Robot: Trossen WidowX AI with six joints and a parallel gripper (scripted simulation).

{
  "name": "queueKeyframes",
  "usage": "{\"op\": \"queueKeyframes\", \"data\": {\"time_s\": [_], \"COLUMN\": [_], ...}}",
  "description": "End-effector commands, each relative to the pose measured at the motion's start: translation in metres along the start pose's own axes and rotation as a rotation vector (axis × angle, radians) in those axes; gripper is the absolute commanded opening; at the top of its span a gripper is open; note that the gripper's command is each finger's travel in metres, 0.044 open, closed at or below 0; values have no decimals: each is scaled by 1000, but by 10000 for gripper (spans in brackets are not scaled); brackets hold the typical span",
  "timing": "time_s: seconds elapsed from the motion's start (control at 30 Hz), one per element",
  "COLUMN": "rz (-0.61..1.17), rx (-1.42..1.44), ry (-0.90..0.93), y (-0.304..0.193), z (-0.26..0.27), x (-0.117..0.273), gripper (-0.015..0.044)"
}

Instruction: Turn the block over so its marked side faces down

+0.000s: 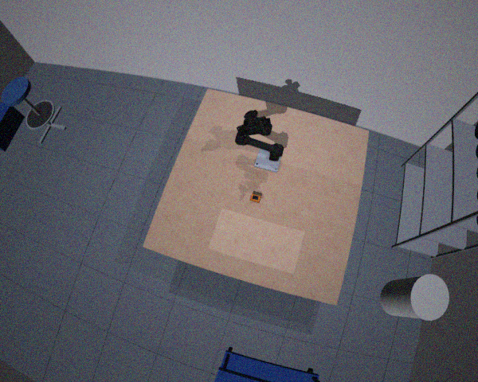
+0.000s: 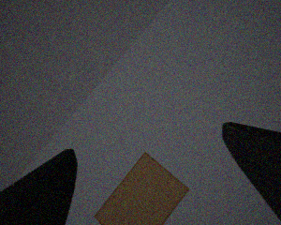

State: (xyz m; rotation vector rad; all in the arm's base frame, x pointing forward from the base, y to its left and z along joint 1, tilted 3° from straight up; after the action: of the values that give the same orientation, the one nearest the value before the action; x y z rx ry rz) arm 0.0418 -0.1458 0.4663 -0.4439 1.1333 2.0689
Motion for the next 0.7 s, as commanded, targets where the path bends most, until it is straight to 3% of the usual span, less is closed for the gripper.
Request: {"op": "queueKeyframes", "data": {"time_s": [0.0, 0.3, 0.67], "rz": [-5, -154, -67], "rx": [7, 371, 757], "ry": [4, 246, 463], "y": [1, -4, -80], "z": [2, 110, 194], "x": [0, 18, 20], "gripper": [426, 440, 440]}}
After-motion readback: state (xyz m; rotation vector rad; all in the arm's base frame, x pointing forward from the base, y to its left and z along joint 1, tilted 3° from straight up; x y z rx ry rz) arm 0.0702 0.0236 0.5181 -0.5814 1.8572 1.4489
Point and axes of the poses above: the point midway between the two fingers, 35 mm back from their tips, its own x axis back along the fingers, its own z axis across the jaws, y = z × x, the point moved 7 cm from there along x, back along the fingers, and after that the axes turned 10 degrees about x, right-handed, at the moved point
